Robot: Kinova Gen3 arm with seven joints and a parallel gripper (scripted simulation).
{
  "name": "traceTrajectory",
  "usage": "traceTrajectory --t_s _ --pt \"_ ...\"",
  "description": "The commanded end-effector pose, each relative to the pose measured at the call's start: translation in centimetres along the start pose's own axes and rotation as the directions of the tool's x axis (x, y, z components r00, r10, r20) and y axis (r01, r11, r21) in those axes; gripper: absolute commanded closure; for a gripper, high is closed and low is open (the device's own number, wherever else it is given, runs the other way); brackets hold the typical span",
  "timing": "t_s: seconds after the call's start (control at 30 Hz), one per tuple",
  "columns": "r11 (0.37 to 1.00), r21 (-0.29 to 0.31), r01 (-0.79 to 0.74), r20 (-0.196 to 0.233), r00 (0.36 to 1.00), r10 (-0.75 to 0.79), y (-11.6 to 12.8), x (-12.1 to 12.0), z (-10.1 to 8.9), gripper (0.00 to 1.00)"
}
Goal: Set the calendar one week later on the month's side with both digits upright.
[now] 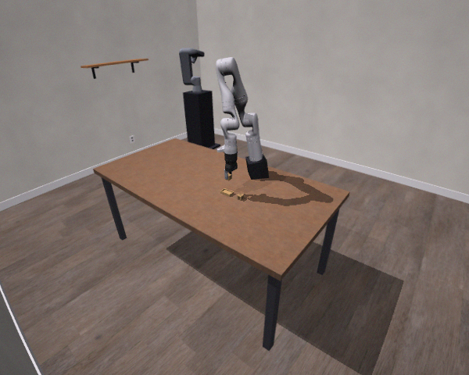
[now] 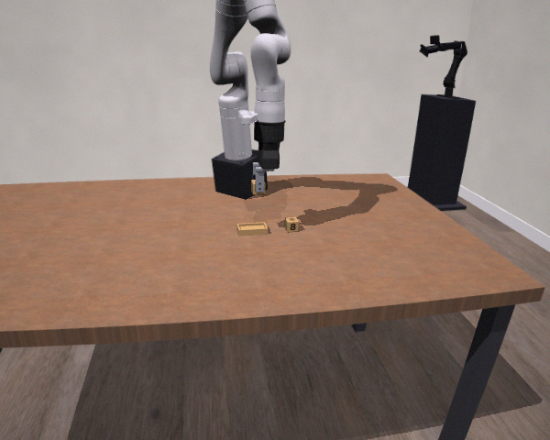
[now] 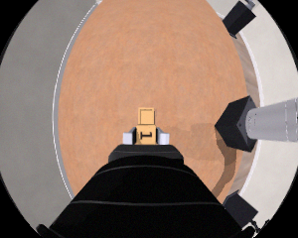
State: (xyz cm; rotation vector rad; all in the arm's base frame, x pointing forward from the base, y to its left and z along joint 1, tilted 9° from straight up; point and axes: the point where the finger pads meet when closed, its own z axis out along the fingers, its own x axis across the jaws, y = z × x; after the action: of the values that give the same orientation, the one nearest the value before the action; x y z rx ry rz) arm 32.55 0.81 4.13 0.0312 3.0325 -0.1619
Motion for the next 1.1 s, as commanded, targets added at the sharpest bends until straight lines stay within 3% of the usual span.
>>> traceTrajectory --t_s 0.0,0.47,1.07 --pt "1.000 -0.001 0.003 0.001 1.000 -0.003 0.1 0.0 0.0 0.40" --pt "1.000 0.000 0.003 0.001 1.000 -0.003 0.1 0.0 0.5 0.40" --pt "1.000 0.000 0.003 0.001 1.000 -0.003 0.2 -0.1 5.1 0.40"
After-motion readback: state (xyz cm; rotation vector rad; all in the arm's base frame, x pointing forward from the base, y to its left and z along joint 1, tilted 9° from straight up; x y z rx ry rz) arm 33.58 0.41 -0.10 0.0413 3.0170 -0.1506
